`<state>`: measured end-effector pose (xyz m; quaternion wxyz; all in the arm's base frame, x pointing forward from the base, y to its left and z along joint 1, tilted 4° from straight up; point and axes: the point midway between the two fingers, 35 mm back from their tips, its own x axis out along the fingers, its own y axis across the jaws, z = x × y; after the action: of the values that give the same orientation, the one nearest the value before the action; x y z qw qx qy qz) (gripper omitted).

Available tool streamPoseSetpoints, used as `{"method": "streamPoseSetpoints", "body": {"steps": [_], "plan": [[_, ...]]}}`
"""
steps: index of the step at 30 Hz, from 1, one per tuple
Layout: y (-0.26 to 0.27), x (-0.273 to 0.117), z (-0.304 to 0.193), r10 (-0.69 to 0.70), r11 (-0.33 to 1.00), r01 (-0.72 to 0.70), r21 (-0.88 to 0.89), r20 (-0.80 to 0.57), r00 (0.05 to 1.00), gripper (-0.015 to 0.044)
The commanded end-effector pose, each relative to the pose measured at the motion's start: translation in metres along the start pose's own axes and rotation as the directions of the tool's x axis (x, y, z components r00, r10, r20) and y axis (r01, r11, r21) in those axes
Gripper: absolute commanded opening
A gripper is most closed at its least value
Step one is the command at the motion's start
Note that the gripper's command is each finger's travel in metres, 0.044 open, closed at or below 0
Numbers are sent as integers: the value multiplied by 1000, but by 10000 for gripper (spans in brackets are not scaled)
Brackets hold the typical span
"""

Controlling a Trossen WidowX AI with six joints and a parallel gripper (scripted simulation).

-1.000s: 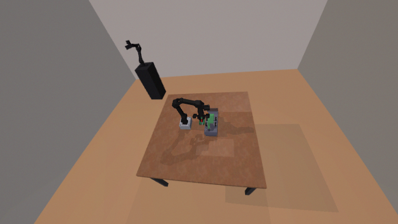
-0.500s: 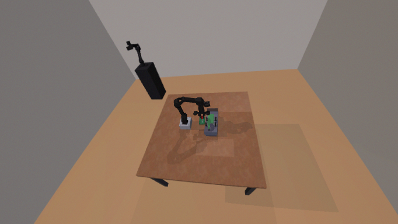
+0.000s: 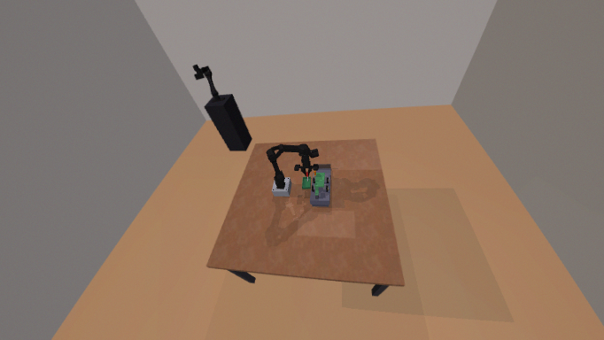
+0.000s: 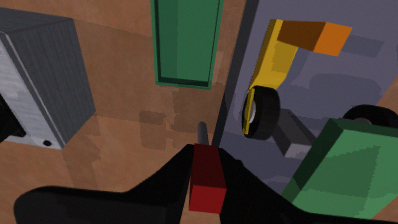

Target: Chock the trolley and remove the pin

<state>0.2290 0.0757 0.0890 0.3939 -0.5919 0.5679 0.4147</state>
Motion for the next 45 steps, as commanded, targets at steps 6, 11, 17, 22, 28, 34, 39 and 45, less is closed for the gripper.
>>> {"method": "streamPoseSetpoints", "body": {"steps": [6,11,17,22,28,34,39,45], "plan": [[1,-3,36,1,1000,-1,4,6,1000,0],[1,-3,37,0,1000,0,-1,7,1000,0],[2,-3,36,-10,987,15,-158,37,999,0],[2,-3,35,-18,952,37,-304,65,998,0],[3,-3,34,-22,879,67,-472,100,995,0],[3,-2,33,-23,777,103,-621,135,991,0],[3,-2,32,-20,672,133,-729,162,987,0],[2,-2,30,-15,525,174,-834,195,981,0]]}}
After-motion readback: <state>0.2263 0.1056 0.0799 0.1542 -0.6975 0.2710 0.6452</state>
